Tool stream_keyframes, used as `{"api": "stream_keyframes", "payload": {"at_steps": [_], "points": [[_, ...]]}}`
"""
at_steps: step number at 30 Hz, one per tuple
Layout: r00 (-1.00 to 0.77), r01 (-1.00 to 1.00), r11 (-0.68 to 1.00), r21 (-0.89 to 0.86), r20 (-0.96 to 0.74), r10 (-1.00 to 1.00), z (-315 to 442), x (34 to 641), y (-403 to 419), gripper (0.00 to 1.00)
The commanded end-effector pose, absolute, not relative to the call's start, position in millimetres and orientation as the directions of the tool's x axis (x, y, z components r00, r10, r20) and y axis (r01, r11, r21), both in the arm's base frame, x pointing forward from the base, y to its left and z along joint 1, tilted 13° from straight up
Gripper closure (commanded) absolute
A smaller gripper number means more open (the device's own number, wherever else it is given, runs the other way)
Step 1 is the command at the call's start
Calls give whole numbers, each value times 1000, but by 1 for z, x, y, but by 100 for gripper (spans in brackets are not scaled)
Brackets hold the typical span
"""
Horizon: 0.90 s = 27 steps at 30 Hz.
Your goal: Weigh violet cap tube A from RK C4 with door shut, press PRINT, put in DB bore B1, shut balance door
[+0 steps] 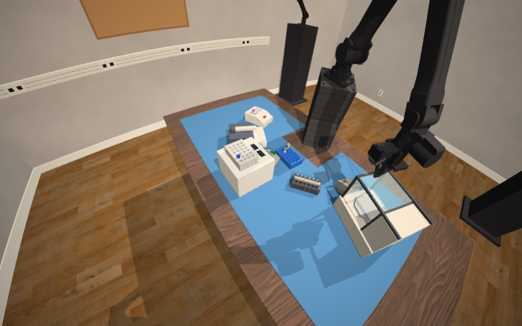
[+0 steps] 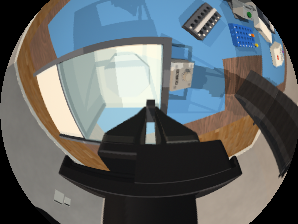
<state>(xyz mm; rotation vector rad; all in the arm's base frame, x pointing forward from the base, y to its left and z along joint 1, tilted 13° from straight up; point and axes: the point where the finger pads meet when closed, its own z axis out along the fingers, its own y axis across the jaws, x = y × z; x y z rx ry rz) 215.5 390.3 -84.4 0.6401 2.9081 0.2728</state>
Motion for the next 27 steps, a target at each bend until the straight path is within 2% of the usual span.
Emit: {"api": "stream_keyframes", "payload": {"at_steps": [1, 21, 22, 27], "points": [[-898, 397, 893, 211, -110, 425, -75, 217, 385, 94], [-898, 397, 893, 211, -110, 425, -75, 217, 385, 94], [-898, 396, 891, 222, -111, 426, -74, 225, 401, 70], [-897, 398, 891, 220, -109, 428, -77, 220, 400, 70]]}}
